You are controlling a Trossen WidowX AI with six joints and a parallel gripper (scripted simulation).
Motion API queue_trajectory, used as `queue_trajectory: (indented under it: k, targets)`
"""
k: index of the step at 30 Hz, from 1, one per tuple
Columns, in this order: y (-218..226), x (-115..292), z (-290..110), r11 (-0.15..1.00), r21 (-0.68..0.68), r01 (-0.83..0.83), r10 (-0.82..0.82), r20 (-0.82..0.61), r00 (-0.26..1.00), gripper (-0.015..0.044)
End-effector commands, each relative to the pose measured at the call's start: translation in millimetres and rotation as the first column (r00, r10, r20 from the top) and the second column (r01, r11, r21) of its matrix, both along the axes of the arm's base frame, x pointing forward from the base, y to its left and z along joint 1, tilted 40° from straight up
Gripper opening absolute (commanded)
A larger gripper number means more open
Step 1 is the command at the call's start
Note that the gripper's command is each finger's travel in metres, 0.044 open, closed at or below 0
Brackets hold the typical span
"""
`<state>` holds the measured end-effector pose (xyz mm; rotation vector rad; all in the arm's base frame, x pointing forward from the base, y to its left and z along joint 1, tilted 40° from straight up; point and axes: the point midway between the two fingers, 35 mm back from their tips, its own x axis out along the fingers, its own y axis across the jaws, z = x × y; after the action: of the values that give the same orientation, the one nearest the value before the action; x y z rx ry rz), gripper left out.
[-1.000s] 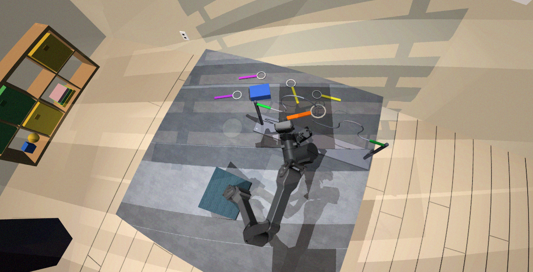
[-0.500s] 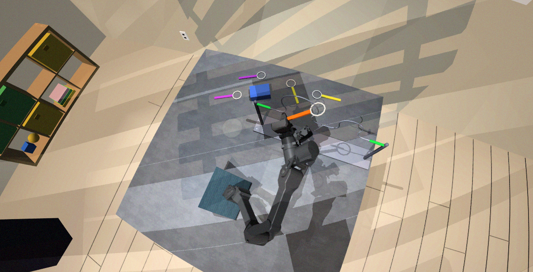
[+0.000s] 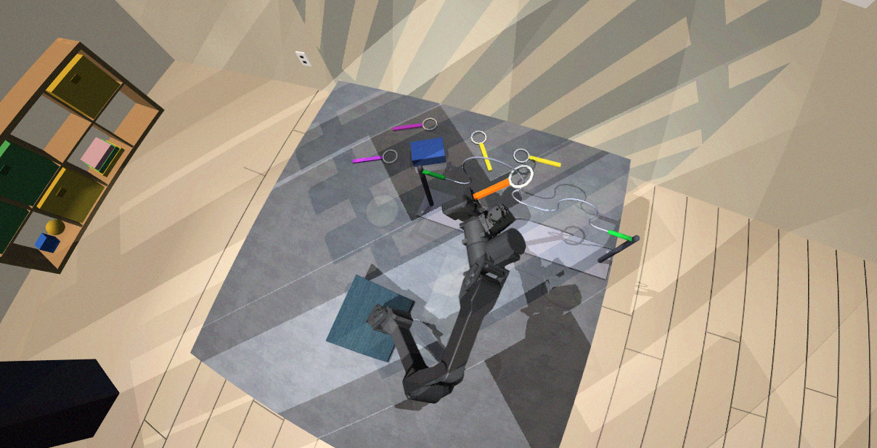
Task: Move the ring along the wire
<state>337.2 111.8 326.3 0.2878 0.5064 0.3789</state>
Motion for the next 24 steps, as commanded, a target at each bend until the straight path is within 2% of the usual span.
queue_trajectory:
  k: [1,24]
  targets:
    - [-1.7,0.3,0.0,0.998,-0.065,-0.001,0.002,0.012,1.0,-0.015]
    - [-12.9,2.6,-1.0,0.935,-0.355,0.012,0.012,0.065,0.998,-0.015]
